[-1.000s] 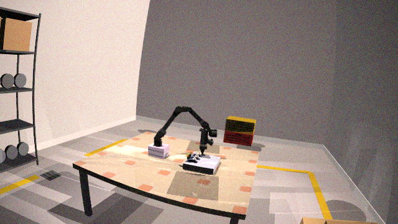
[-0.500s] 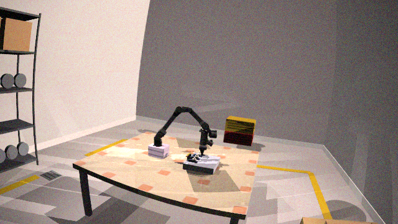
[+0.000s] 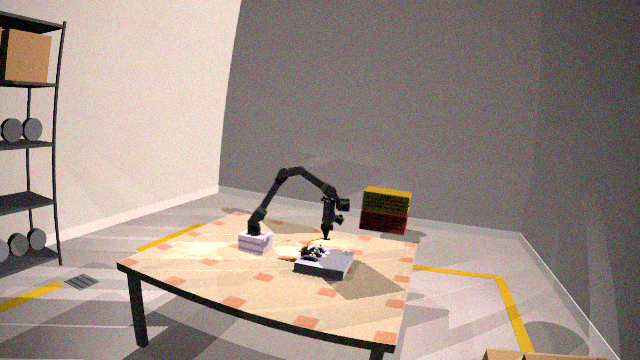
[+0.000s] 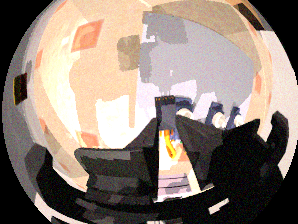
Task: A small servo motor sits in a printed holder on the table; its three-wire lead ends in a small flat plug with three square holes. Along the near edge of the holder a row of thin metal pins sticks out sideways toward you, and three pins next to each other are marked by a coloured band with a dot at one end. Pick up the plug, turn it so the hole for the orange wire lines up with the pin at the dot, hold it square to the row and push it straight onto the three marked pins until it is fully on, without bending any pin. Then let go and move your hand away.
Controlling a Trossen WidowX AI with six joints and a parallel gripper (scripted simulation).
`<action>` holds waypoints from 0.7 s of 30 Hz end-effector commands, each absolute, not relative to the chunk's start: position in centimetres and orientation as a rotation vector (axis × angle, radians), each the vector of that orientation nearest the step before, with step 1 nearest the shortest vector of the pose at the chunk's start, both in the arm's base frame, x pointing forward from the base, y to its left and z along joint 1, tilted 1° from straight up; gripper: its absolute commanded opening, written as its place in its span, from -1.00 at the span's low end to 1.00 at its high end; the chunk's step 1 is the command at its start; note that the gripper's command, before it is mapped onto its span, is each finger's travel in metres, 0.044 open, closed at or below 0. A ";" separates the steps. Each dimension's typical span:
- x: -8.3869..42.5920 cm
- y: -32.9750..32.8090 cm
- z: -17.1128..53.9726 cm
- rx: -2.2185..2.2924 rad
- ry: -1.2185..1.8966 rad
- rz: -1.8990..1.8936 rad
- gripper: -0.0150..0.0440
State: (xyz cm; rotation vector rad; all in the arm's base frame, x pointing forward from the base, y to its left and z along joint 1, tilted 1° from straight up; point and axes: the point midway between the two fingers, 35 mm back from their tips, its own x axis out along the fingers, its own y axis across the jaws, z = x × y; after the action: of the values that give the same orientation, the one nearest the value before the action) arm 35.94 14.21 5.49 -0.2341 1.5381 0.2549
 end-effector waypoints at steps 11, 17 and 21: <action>33.0 7.7 6.3 -0.190 1.552 0.204 -0.49; 31.1 5.0 6.4 -0.169 1.556 0.180 -0.49; 29.7 3.4 6.4 -0.155 1.559 0.163 -0.49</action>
State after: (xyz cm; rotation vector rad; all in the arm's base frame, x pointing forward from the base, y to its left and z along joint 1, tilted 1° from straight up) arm 30.56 4.33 6.36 -0.1564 1.5595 0.1705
